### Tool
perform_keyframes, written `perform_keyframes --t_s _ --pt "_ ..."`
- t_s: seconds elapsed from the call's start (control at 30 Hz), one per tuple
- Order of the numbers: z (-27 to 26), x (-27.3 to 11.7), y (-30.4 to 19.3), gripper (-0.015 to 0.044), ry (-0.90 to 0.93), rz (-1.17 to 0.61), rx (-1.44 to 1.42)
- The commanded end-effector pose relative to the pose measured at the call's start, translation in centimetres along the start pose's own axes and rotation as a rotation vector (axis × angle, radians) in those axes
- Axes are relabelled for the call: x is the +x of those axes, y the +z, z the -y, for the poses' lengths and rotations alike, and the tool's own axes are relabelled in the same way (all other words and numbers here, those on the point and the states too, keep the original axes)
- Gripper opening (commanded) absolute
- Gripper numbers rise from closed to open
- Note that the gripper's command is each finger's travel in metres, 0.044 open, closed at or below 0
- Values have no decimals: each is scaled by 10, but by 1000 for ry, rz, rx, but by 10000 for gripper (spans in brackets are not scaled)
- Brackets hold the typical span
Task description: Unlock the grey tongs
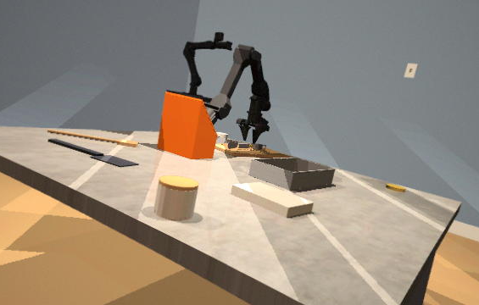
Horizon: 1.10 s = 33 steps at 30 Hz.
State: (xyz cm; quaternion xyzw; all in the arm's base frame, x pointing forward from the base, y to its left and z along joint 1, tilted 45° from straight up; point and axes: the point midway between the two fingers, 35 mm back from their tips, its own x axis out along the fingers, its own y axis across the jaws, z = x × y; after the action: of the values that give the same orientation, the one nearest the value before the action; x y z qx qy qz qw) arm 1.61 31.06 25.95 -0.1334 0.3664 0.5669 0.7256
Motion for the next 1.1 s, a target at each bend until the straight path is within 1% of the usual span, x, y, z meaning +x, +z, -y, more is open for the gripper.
perform_keyframes --t_s 0.0,0.03,0.2,0.47,0.73,0.9,1.07 --pt "0 0 0 428 1 1 0" --pt "0 0 0 440 1 1 0" --pt "16 -2 2 440 -8 -14 -7" --pt "88 -22 6 440 -20 -53 -19" --pt "144 -57 1 440 -11 -17 -17" --pt "148 -63 0 440 -10 -11 -17" --pt "144 -98 -2 440 -20 -22 -5"
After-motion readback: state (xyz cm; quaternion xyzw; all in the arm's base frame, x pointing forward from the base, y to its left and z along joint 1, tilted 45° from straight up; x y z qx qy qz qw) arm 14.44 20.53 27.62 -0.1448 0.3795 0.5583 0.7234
